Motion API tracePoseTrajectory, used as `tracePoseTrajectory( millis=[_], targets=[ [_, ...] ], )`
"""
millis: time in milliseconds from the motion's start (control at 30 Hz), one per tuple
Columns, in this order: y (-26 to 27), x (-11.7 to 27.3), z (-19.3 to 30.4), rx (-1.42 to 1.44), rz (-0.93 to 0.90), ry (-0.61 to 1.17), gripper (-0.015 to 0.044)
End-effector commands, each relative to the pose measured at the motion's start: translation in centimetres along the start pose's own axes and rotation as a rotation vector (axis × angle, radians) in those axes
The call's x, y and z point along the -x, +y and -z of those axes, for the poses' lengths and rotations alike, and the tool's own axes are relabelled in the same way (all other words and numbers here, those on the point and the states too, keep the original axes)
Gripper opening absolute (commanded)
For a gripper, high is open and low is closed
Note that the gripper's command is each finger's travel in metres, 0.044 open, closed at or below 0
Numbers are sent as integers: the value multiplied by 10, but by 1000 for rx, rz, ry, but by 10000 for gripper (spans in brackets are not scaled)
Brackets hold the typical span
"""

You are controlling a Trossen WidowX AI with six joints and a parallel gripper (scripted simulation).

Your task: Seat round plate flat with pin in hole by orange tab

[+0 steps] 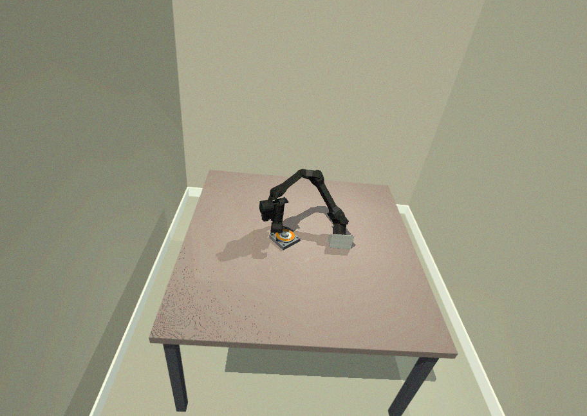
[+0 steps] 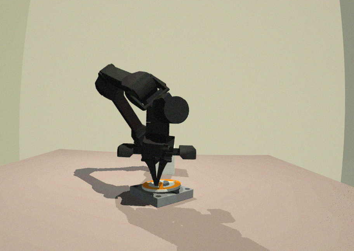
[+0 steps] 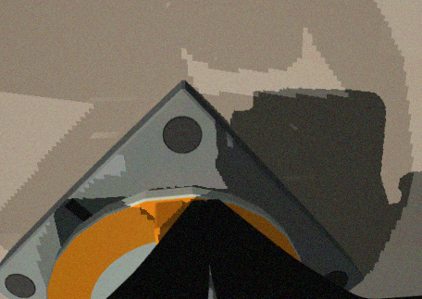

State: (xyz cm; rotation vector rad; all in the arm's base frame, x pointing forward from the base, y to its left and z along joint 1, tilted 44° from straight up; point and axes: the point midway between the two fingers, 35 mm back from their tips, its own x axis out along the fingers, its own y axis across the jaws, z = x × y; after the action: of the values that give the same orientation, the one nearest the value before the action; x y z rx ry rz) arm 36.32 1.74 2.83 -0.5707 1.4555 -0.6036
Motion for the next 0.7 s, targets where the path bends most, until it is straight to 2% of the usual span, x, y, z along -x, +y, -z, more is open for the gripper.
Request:
tracePoseTrajectory(
  millis=[0,667],
  targets=[
    [7,-2,0,3,-1,8,0],
    [26,-1,2,3,-3,8,0]
  ],
)
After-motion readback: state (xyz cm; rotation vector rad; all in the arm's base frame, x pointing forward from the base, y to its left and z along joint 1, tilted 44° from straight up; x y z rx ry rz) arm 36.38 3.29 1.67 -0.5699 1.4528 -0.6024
